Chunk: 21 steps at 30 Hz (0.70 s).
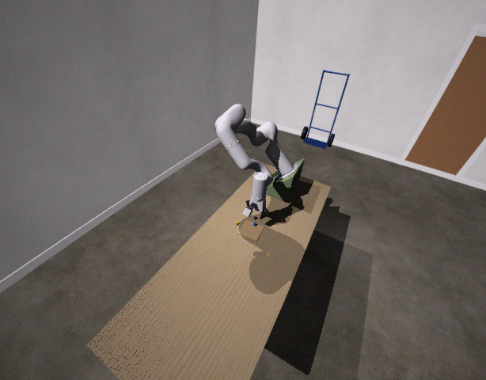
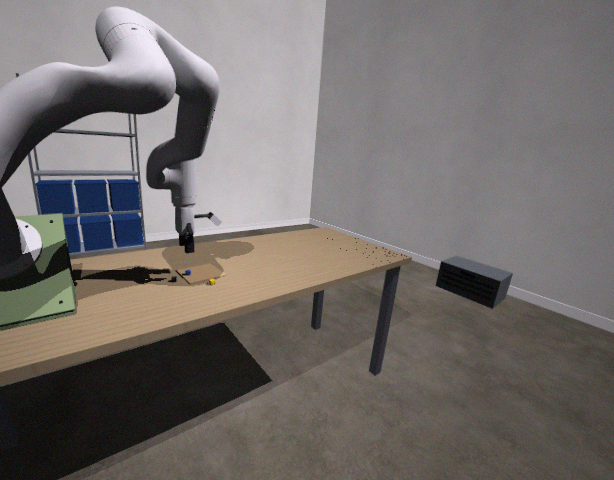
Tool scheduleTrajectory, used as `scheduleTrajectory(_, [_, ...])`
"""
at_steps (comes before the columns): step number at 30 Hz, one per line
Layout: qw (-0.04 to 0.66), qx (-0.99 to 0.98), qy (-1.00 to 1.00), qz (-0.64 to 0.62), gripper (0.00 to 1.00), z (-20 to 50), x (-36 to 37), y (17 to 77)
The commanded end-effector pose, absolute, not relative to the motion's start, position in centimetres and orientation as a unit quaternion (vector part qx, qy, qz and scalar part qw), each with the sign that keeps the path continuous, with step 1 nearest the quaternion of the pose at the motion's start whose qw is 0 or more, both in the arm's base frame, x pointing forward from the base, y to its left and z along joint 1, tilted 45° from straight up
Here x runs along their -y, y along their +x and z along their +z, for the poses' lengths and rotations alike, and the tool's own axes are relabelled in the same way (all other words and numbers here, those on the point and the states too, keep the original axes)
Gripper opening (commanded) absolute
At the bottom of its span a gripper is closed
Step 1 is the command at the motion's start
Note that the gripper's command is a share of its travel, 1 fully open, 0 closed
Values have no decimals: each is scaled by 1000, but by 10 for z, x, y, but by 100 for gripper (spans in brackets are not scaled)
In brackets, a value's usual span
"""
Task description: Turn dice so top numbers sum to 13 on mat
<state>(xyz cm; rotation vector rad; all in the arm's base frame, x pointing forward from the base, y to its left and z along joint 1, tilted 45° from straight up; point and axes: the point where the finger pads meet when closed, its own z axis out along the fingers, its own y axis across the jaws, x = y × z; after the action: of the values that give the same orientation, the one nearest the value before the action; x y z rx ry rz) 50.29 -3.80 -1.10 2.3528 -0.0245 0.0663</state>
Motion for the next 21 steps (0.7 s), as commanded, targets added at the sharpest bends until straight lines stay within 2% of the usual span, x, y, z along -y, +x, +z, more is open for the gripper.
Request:
scheduleTrajectory(1, [384, 10, 923, 27, 100, -11, 37, 504])
scheduleTrajectory(15, [383, 18, 923, 30, 100, -10, 38, 504])
scheduleTrajectory(21, [375, 135, 914, 78, 100, 2, 55, 517])
